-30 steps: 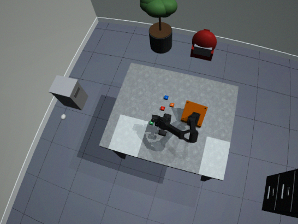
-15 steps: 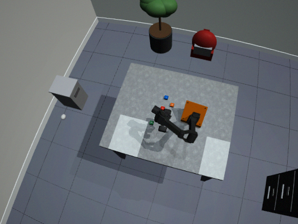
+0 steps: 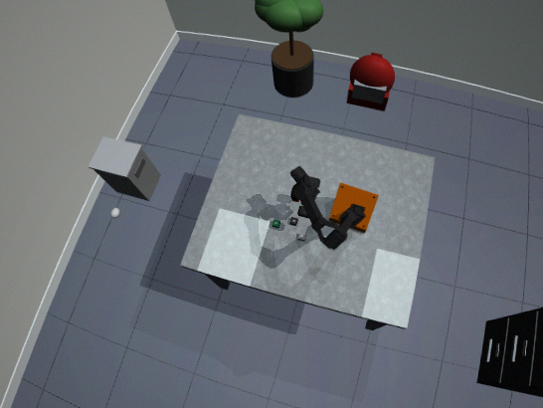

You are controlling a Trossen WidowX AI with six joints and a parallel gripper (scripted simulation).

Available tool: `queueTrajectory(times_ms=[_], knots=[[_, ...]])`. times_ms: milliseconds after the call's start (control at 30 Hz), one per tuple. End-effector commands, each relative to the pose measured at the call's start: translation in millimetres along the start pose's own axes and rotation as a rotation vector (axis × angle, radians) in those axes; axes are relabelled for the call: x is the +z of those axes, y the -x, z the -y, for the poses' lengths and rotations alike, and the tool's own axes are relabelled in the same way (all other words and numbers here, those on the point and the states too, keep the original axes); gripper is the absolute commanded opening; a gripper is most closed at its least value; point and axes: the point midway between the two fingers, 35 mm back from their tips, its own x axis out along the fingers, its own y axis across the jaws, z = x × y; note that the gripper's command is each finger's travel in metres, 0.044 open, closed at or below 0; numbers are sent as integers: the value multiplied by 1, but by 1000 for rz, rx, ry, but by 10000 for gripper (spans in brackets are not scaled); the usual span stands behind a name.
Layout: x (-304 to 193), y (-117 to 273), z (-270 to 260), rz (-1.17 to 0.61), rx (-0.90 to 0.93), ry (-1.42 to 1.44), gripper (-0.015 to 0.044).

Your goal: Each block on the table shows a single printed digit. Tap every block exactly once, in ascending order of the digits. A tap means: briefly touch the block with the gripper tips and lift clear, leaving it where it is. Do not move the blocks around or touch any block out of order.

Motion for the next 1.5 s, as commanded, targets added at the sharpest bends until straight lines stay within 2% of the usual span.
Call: queueTrajectory(times_ms=[0,1100,1233,1367,1467], knots=[[-8,-53,-3,-24,23,-11,20],[-10,-93,-6,-24,28,-10,20],[-9,-65,-5,-23,26,-10,20],[-9,-61,-4,-24,26,-11,20],[-5,-24,-1,-24,18,-12,20]])
